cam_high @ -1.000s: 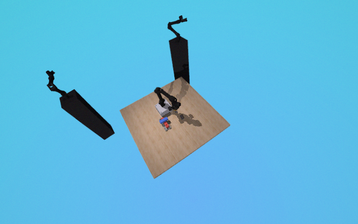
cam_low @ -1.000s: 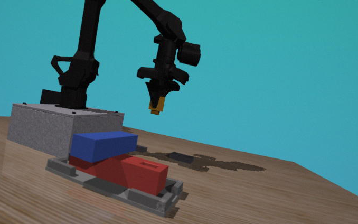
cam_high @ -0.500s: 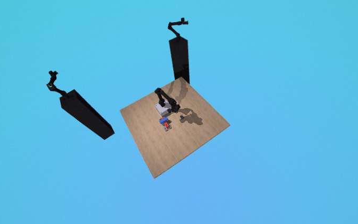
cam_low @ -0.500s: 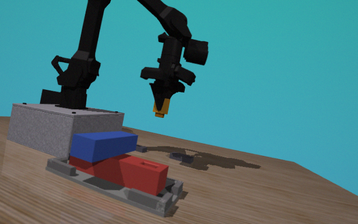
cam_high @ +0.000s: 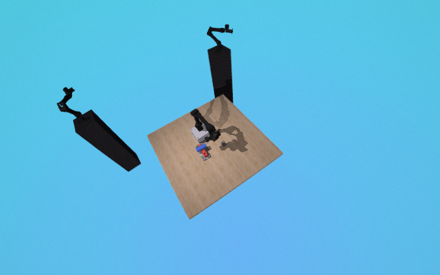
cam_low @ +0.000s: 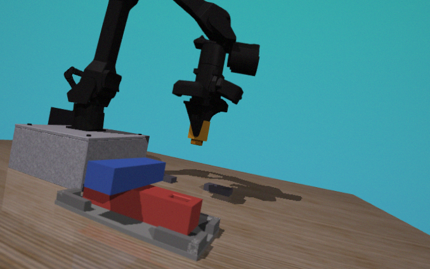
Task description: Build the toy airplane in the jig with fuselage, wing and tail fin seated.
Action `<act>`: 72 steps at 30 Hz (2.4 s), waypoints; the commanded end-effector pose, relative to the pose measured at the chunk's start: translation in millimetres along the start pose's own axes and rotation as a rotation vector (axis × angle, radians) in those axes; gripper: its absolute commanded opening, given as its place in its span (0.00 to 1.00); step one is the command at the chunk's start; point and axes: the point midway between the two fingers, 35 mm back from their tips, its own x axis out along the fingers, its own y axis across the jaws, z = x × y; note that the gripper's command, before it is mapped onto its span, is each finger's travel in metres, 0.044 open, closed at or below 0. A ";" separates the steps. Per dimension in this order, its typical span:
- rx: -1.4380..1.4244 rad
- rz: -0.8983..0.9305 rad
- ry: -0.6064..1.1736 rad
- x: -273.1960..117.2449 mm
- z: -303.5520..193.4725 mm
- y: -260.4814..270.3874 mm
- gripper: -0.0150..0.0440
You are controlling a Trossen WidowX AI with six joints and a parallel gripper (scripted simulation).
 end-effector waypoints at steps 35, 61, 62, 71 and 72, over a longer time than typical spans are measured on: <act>-0.035 -0.018 -0.012 17.3 48.0 -96.4 0.25; -0.058 -0.035 -0.013 29.7 58.7 -163.2 0.34; -0.058 -0.035 -0.013 29.7 58.7 -163.2 0.36; -0.058 -0.035 -0.013 29.7 58.7 -163.2 0.36; -0.058 -0.035 -0.013 29.7 58.7 -163.2 0.36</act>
